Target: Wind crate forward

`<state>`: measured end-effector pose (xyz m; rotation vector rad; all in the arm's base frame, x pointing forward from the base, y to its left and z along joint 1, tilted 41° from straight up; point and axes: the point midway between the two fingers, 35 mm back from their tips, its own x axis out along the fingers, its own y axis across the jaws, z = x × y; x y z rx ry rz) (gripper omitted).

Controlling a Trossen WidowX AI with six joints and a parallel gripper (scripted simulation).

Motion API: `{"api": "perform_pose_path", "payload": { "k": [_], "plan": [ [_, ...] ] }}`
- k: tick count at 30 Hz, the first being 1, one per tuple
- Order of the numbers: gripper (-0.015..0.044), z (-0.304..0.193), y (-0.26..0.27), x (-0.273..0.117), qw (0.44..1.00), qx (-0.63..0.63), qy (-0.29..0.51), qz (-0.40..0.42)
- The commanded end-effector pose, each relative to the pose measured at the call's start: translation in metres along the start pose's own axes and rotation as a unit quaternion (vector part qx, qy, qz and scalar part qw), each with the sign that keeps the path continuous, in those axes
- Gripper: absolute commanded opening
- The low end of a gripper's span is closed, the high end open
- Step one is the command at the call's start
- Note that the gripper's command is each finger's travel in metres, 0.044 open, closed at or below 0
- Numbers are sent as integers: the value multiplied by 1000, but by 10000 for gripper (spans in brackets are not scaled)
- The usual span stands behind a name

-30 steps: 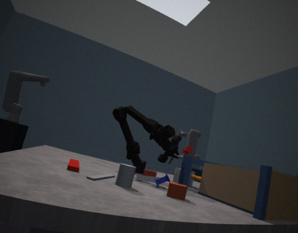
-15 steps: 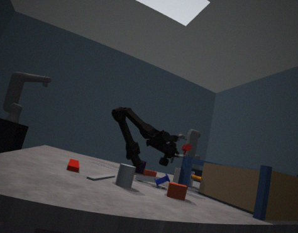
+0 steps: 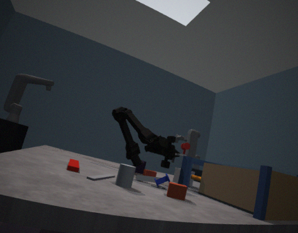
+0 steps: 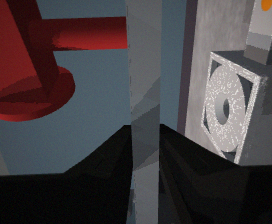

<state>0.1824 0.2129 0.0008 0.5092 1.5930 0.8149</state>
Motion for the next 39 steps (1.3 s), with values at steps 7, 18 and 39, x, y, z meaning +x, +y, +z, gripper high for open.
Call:
{"api": "perform_pose_path", "payload": {
  "k": [7, 18, 39],
  "plan": [
    [0, 5, 2, 10, 1000, -1, 0, 2],
    [0, 23, 11, 60, 1000, -2, 0, 2],
    [0, 28, 6, 93, 1000, 1, 0, 8]
  ]
}}
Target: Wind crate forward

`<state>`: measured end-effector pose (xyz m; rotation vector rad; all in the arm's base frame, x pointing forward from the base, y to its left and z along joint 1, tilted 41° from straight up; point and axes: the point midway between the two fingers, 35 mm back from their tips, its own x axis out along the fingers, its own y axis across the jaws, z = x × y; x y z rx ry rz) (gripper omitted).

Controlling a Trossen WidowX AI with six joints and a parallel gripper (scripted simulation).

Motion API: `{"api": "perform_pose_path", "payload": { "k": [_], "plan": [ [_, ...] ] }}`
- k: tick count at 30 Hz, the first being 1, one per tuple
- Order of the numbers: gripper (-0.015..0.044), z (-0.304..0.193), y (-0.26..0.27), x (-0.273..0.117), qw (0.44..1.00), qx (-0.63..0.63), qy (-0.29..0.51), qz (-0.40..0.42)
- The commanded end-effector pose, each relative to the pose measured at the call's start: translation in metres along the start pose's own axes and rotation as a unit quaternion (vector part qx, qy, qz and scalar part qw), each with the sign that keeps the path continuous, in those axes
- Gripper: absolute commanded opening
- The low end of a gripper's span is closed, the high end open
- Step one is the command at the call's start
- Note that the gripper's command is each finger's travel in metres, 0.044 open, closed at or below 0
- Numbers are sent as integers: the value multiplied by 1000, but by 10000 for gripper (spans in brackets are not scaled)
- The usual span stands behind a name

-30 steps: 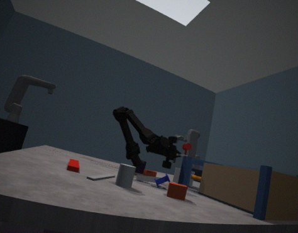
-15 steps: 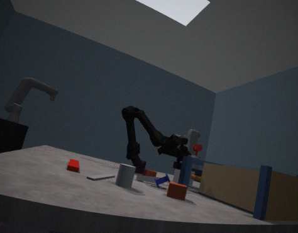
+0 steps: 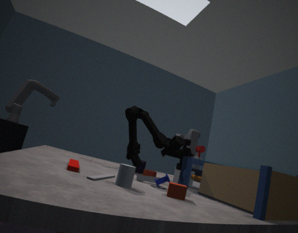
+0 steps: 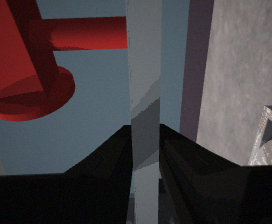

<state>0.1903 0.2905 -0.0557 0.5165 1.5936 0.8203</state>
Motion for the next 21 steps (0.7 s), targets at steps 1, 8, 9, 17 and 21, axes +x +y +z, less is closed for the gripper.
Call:
{"api": "perform_pose_path", "payload": {
  "k": [1, 8, 9, 17, 21],
  "plan": [
    [0, 1, -3, 1, 1000, 1, -1, 4],
    [0, 0, -12, 1, 1000, 1, -1, 5],
    [0, 0, -13, 1, 1000, 1, -1, 5],
    [0, 0, -22, 1, 1000, 1, -1, 4],
    [0, 0, -22, 1, 1000, 1, -1, 4]
  ]
}}
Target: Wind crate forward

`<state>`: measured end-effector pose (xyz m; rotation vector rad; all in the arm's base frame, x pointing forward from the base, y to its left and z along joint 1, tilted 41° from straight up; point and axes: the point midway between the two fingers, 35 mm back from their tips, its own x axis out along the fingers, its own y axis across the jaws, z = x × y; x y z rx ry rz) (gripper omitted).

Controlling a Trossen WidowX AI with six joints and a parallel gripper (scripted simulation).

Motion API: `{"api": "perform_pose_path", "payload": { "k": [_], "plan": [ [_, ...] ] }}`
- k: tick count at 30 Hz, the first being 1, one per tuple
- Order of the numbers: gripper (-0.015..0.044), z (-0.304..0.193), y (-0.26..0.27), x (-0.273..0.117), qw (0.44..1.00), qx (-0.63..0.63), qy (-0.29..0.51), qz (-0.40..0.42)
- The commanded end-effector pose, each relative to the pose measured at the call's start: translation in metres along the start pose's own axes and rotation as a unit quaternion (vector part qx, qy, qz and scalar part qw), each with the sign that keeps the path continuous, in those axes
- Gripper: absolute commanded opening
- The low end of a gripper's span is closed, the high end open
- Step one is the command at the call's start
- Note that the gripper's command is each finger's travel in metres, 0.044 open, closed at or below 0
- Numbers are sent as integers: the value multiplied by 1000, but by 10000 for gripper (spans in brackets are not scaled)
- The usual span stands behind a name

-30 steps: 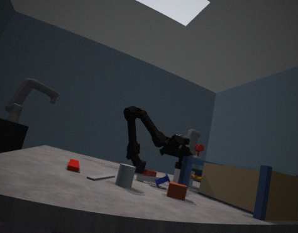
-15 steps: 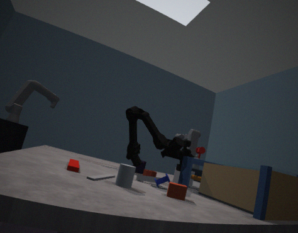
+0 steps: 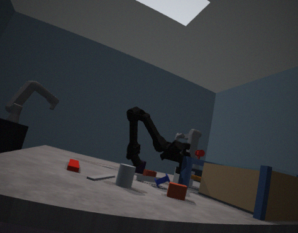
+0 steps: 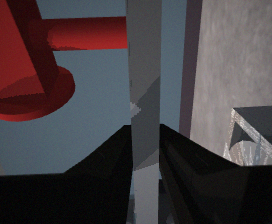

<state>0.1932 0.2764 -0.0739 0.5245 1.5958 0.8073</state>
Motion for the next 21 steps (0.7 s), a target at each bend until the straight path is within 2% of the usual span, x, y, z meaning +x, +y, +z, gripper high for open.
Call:
{"api": "perform_pose_path", "payload": {
  "k": [1, 21],
  "plan": [
    [0, 0, 1, 0, 1000, -5, 2, 6],
    [0, 1, -4, -10, 1000, -5, -1, 6]
  ]
}}
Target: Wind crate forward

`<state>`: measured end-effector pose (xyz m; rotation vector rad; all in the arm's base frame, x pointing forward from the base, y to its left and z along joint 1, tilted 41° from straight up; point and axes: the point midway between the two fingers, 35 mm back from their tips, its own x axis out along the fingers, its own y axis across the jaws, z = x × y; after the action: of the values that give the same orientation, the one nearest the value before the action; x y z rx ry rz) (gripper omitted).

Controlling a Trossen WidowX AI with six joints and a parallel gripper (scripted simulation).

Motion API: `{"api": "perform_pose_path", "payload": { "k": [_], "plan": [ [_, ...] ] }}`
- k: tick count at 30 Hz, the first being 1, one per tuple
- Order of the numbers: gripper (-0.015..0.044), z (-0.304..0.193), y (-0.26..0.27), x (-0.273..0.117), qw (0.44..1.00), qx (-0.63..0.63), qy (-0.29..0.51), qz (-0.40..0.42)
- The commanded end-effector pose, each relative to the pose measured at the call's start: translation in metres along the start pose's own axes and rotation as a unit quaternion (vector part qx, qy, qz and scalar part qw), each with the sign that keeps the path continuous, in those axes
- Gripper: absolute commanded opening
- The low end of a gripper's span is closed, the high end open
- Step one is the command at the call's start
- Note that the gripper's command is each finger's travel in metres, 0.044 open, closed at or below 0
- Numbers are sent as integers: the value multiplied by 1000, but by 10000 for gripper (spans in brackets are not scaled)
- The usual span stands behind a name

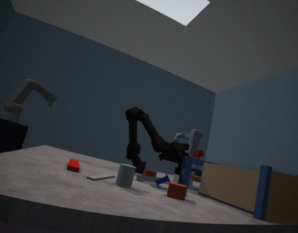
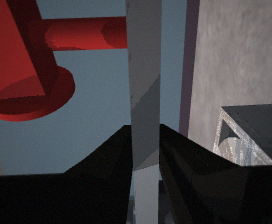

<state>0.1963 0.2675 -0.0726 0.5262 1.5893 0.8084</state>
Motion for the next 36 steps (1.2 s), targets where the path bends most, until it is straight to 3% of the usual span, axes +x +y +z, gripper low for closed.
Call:
{"api": "perform_pose_path", "payload": {
  "k": [1, 36],
  "plan": [
    [0, -1, 0, -2, 1000, -4, 1, 5],
    [0, -2, -12, -1, 1000, 0, -5, 0]
  ]
}}
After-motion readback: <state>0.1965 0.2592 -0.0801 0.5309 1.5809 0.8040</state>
